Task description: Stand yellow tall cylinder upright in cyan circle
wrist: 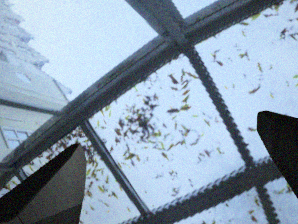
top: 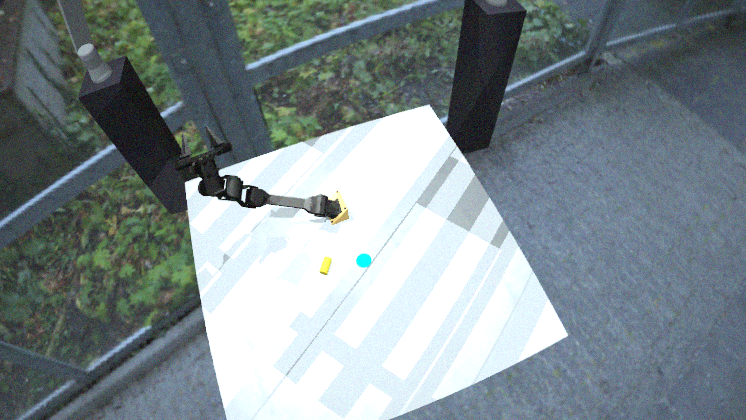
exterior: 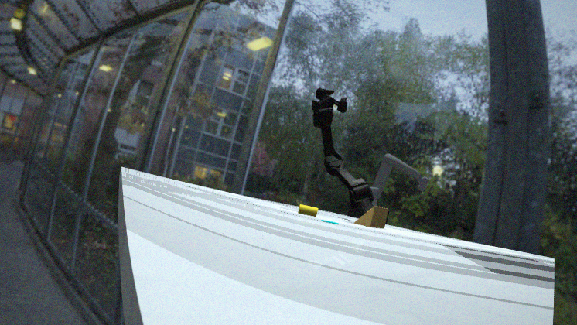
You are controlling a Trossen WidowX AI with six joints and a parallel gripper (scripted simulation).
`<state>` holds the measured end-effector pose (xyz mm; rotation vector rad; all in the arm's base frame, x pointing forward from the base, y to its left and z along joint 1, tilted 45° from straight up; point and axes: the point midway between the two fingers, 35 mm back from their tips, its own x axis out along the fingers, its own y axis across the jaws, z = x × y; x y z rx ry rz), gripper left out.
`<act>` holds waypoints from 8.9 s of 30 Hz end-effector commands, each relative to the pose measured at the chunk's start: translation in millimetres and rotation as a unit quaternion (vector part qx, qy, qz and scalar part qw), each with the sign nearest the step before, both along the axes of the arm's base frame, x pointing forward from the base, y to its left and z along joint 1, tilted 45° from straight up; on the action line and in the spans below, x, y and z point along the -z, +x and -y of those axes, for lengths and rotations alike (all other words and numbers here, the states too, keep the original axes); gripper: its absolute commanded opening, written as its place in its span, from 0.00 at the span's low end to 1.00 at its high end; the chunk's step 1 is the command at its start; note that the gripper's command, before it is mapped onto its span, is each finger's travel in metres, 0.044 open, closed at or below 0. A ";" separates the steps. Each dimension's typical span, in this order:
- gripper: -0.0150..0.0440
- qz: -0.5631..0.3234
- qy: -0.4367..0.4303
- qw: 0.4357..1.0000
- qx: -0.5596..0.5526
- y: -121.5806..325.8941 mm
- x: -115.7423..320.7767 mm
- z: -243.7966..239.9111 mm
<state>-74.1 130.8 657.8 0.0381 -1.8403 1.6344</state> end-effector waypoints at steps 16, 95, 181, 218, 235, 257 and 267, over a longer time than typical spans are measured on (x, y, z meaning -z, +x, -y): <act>0.78 -0.389 -0.243 0.888 0.027 140.0 16.3 -118.5; 0.69 -0.655 -0.075 -0.379 0.649 316.0 551.3 185.2; 0.43 -0.265 -0.616 -0.279 0.687 310.5 543.1 8.7; 0.43 -0.158 -0.756 -0.207 0.601 297.4 575.9 -11.6; 0.43 -0.200 -0.776 -0.175 0.572 293.8 580.7 -5.0; 0.43 -0.251 -0.794 -0.124 0.540 290.2 585.6 0.6; 0.43 -0.273 -0.799 -0.097 0.528 289.1 587.2 2.2</act>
